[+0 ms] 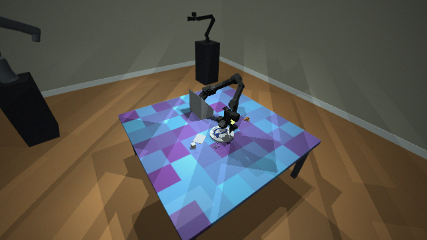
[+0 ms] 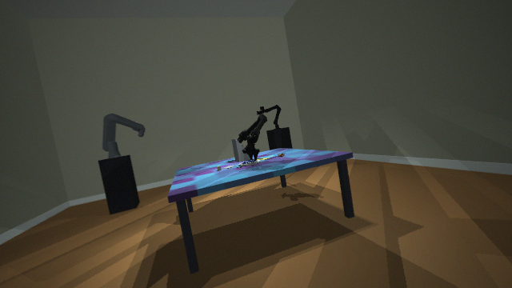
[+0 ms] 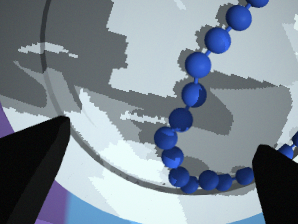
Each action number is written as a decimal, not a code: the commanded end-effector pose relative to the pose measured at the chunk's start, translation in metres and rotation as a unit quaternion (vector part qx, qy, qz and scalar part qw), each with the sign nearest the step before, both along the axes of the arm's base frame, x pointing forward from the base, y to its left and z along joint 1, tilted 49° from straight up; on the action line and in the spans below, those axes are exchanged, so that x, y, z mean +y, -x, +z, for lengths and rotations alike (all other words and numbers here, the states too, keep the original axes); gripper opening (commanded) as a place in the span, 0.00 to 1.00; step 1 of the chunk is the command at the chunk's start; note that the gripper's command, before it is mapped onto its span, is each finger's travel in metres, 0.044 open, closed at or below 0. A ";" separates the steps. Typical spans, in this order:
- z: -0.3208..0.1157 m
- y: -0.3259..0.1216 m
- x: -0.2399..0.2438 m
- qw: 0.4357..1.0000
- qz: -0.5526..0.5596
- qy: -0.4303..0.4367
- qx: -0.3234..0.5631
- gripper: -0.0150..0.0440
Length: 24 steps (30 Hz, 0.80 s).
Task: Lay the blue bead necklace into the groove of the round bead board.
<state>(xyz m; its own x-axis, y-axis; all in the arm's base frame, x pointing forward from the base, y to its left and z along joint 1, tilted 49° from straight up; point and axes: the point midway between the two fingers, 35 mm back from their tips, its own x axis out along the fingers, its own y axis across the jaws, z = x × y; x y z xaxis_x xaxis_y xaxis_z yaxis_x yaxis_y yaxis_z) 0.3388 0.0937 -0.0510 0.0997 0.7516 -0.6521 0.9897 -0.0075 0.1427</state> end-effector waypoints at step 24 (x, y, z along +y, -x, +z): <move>-0.004 0.002 -0.011 0.971 0.157 0.024 -0.179 0.69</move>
<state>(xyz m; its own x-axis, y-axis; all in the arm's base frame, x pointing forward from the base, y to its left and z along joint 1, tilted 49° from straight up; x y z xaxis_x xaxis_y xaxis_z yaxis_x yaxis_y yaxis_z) 0.3384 0.0886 -0.0523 0.1005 0.7508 -0.6529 0.9521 0.1178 0.2821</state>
